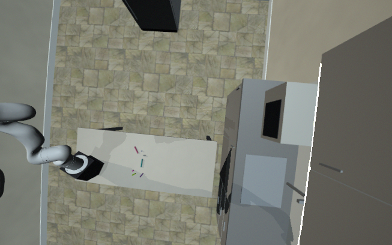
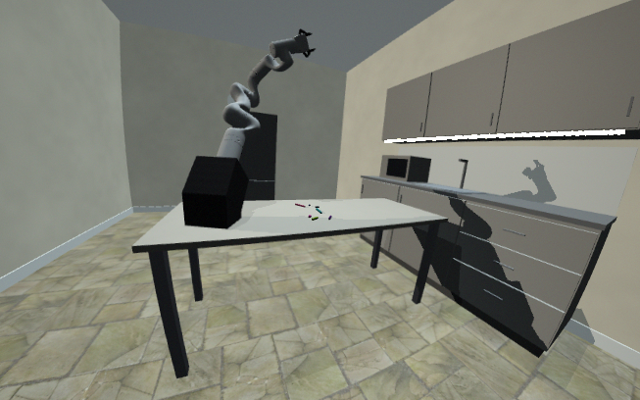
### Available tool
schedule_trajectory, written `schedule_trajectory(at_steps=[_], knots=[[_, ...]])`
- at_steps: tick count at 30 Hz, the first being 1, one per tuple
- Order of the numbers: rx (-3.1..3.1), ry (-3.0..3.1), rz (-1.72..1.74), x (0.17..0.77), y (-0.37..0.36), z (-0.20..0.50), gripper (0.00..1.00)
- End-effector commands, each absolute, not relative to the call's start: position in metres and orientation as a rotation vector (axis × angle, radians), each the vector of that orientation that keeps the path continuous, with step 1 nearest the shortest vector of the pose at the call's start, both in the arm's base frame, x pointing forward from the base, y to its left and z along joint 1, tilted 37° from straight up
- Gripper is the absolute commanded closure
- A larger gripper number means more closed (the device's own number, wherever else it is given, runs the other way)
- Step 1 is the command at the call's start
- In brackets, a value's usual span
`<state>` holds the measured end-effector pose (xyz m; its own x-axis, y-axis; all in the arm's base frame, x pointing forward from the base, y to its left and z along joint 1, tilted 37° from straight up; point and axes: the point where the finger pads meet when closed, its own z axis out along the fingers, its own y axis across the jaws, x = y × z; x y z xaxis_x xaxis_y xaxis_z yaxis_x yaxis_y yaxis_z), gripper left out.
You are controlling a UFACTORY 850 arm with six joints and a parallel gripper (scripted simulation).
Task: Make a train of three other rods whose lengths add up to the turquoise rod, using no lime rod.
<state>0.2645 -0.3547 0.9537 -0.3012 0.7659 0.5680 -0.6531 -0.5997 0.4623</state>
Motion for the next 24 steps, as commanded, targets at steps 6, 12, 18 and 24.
schedule_trajectory(at_steps=[6, 12, 18, 24], knots=[[1.19, 0.044, 2.16, 0.307, -0.402, 0.902, 0.0], [1.356, -0.085, 2.269, 0.34, -0.432, 0.855, 0.0], [1.464, -0.18, 2.33, 0.36, -0.448, 0.823, 0.0], [1.648, -0.362, 2.413, 0.395, -0.47, 0.765, 0.0]])
